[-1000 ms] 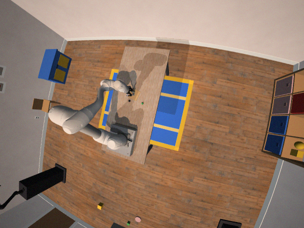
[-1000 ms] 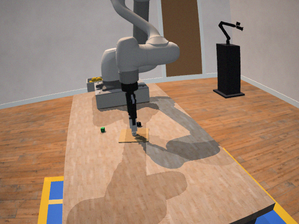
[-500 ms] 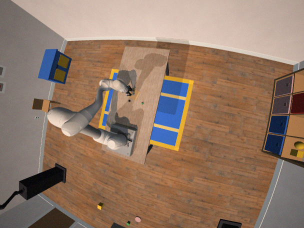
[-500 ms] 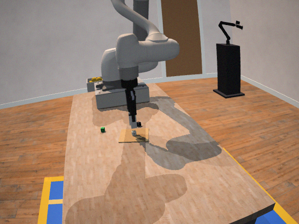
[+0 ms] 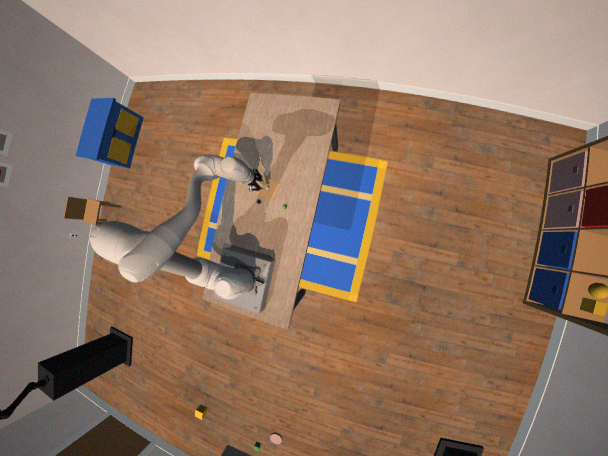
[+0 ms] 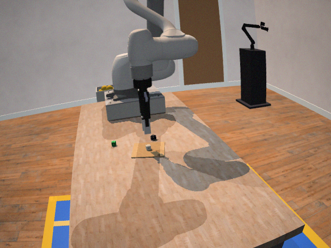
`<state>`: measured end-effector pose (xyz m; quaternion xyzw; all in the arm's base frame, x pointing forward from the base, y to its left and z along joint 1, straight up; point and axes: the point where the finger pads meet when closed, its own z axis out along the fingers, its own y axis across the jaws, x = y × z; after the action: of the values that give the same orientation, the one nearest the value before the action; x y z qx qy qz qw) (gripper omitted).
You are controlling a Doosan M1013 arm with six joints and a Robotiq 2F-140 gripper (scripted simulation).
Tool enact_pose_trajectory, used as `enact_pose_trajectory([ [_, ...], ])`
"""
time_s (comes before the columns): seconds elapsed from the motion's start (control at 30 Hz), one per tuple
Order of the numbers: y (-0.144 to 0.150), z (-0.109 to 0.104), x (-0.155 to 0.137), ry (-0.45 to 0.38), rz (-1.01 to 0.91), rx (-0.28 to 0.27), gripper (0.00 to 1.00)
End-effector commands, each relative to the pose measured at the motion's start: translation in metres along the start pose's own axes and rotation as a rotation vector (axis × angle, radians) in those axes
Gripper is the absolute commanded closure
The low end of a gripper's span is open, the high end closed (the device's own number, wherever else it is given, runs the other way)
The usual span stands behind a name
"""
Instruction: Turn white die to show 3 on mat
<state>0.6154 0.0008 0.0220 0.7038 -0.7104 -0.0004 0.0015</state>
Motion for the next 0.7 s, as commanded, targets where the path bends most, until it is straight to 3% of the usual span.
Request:
enact_pose_trajectory([
  [0.0, 0.0003, -0.0003, -0.0002, 0.005, 0.0, -0.001, 0.79],
  [0.33, 0.0004, 0.0004, -0.0044, 0.255, 0.0, -0.002, 0.79],
  [0.57, 0.0003, 0.001, -0.0092, 0.266, 0.0, -0.001, 0.79],
  [0.67, 0.0023, 0.003, -0.01, 0.316, -0.001, -0.011, 0.79],
])
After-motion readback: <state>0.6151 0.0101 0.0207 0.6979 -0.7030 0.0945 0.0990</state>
